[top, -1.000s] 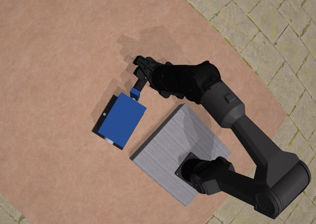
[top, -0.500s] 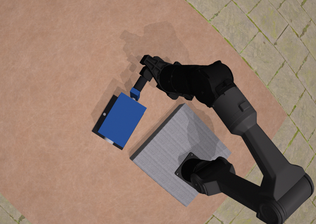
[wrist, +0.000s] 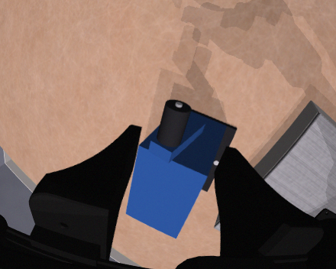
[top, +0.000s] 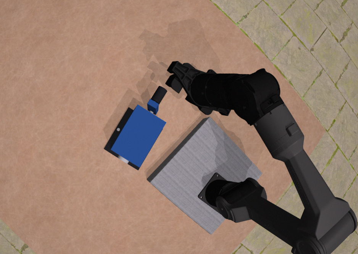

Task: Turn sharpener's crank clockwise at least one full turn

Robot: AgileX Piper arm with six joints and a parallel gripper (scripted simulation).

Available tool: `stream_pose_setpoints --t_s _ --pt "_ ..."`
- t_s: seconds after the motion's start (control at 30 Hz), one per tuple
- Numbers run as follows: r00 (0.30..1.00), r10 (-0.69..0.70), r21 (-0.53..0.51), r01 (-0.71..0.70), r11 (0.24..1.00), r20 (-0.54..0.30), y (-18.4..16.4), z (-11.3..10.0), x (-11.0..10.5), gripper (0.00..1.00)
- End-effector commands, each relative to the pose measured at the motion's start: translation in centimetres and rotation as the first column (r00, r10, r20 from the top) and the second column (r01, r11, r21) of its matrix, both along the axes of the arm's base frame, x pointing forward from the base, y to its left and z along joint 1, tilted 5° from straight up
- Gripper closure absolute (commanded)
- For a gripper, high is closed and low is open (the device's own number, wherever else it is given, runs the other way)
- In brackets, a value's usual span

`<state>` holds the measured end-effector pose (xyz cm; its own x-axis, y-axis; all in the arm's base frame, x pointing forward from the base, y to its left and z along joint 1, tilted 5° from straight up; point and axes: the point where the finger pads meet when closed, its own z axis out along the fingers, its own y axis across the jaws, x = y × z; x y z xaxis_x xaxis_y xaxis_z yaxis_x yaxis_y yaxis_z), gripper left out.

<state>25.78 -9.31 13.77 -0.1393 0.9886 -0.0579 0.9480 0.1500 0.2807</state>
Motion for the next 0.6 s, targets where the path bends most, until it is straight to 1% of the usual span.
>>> stream_pose_setpoints --t_s 0.0,0.03,0.57 --pt "1.0 -0.002 -0.003 0.002 1.0 0.006 -0.04 0.8 -0.14 0.31" --pt "1.0 -0.002 -0.003 0.002 1.0 0.006 -0.04 1.06 -0.22 0.31" --pt "1.0 -0.001 -0.001 0.001 1.0 0.002 0.0 0.91 -0.23 0.31"
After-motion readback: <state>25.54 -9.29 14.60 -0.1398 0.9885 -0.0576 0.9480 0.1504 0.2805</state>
